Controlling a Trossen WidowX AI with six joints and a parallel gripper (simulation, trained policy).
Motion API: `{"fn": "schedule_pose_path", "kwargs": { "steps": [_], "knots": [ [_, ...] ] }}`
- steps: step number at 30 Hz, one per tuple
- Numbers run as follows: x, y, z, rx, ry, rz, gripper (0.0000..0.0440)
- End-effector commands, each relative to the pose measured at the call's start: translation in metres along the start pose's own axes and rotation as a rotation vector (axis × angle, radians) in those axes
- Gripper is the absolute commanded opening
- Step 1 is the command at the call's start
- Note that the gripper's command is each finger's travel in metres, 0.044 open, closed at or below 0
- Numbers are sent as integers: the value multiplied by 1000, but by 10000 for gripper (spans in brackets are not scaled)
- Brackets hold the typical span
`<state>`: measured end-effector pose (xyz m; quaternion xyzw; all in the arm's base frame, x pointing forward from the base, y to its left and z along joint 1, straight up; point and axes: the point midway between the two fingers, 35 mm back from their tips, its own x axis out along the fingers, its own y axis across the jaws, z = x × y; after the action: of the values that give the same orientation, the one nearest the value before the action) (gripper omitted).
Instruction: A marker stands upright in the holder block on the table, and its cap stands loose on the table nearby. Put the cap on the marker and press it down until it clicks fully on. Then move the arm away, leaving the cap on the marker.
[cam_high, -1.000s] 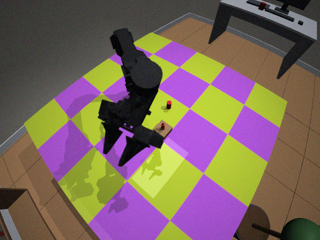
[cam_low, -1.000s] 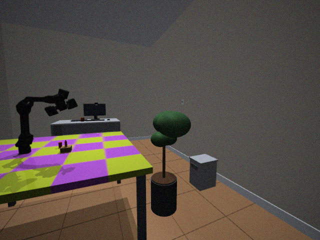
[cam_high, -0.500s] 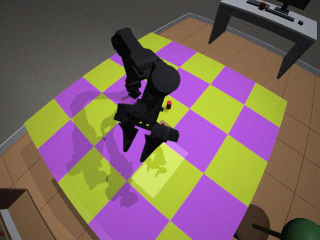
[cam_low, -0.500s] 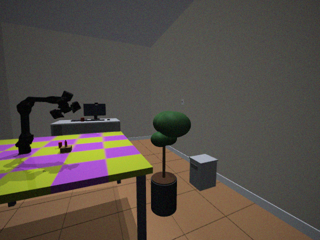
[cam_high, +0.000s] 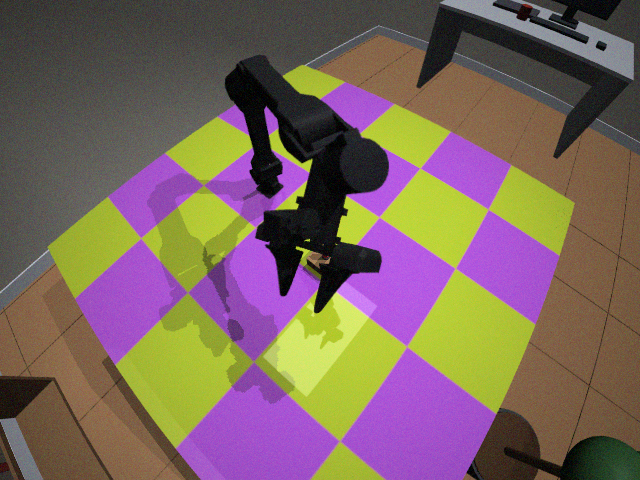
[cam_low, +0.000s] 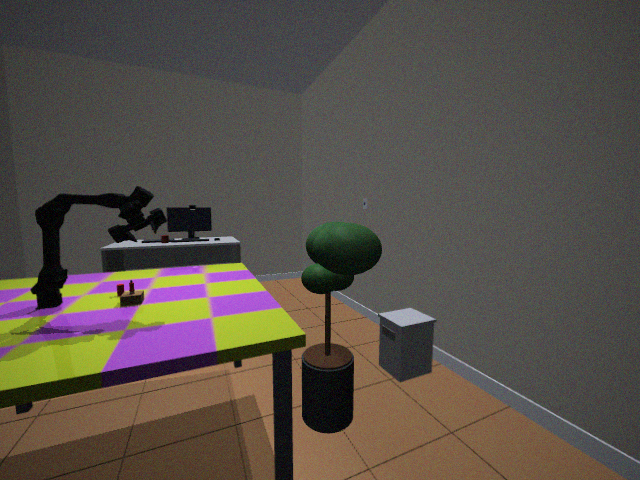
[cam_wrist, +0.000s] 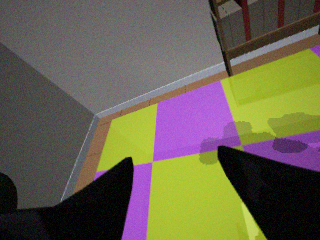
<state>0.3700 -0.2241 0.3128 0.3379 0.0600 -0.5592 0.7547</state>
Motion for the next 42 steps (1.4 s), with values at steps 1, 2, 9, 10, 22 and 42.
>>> {"fn": "schedule_pose_path", "kwargs": {
  "steps": [1, 2, 9, 10, 22, 42],
  "knots": [
    [0, 1, -13, 1, 36, -5, 308],
    [-1, 1, -16, 2, 46, -6, 308],
    [-8, 3, -38, 8, 112, -12, 309],
    [-9, 3, -41, 9, 122, -13, 309],
    [-23, 3, -77, 18, 234, -36, 312],
    [-51, -5, -133, 24, 414, -106, 317]
  ]
}}
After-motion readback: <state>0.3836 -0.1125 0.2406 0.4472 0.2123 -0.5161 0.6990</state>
